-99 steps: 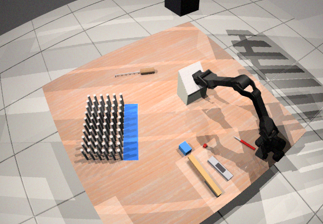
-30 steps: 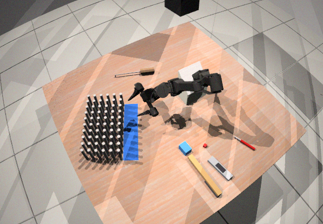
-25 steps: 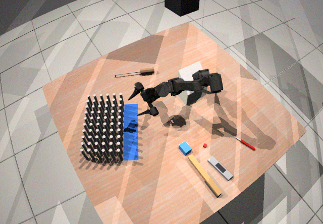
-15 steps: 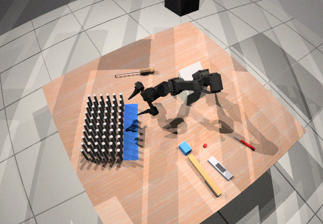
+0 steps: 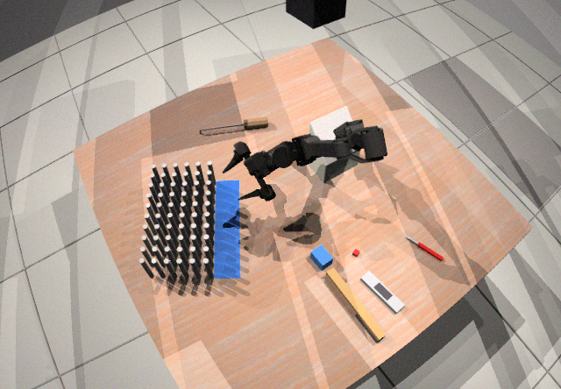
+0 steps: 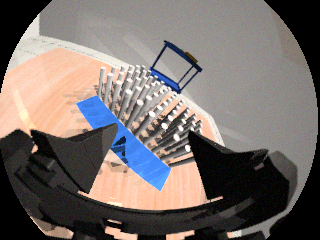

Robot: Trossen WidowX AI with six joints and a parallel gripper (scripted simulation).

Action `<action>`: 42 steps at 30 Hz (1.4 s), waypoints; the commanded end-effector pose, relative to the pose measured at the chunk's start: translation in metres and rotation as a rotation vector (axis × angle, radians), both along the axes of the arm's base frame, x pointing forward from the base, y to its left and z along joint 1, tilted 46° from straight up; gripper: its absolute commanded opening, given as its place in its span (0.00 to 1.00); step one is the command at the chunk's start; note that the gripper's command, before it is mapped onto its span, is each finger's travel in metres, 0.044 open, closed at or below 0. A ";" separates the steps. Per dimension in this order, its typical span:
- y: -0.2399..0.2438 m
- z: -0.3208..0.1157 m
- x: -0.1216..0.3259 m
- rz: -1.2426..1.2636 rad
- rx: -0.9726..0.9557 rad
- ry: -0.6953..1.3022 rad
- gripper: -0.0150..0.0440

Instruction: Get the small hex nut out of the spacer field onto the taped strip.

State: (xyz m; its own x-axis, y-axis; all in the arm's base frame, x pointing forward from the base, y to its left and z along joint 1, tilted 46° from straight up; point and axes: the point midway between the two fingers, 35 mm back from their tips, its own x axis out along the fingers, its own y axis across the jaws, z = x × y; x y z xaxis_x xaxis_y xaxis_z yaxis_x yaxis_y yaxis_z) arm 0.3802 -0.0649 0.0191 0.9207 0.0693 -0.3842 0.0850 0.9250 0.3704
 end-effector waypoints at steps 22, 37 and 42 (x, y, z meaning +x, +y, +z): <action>-0.175 -0.178 -0.136 -1.506 1.638 0.593 1.00; -0.186 -0.214 -0.242 -2.558 2.495 0.591 1.00; -0.186 -0.214 -0.242 -2.558 2.495 0.591 1.00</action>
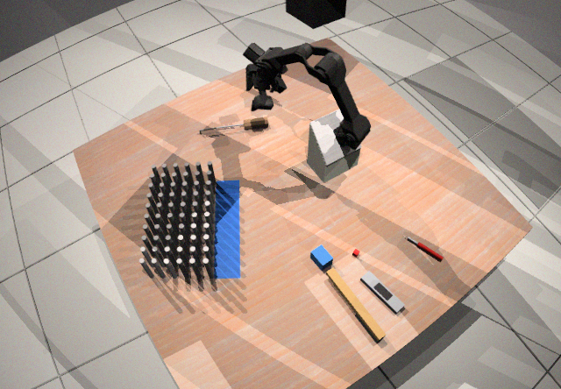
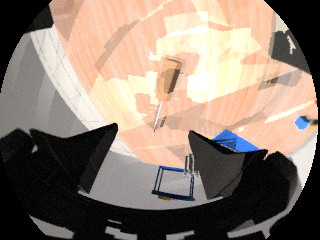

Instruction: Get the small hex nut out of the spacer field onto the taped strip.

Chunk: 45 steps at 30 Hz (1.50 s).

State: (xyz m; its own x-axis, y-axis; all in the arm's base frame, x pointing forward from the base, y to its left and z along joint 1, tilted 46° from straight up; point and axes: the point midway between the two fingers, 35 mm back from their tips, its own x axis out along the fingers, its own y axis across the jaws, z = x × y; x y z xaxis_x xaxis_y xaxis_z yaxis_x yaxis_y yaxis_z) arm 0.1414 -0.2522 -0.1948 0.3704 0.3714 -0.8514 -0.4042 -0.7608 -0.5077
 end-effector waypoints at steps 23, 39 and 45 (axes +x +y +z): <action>0.040 -0.047 -0.008 -0.079 0.068 0.022 1.00; 0.043 -0.045 -0.009 -0.079 0.068 0.022 0.73; 0.046 -0.049 -0.008 -0.079 0.068 0.022 0.73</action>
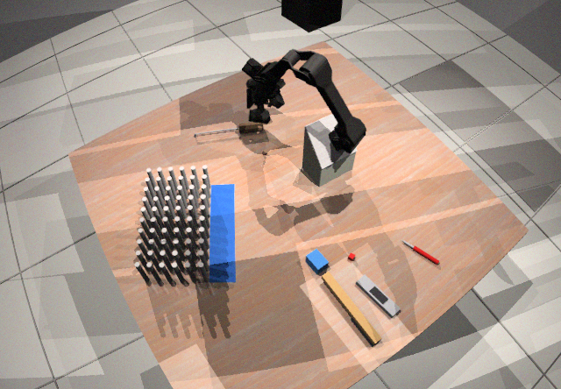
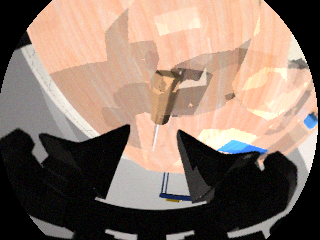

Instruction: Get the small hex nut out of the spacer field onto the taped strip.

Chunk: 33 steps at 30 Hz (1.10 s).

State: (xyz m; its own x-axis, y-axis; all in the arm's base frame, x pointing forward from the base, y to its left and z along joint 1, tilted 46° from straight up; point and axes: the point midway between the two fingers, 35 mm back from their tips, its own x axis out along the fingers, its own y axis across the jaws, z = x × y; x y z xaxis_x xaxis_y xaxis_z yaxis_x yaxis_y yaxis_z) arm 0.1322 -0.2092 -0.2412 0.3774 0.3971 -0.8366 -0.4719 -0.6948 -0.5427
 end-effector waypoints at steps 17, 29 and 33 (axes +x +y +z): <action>0.022 -0.023 0.005 -0.004 0.005 -0.004 0.73; 0.036 -0.036 0.006 -0.004 0.005 -0.004 0.73; 0.041 -0.040 0.007 -0.004 0.006 -0.005 0.73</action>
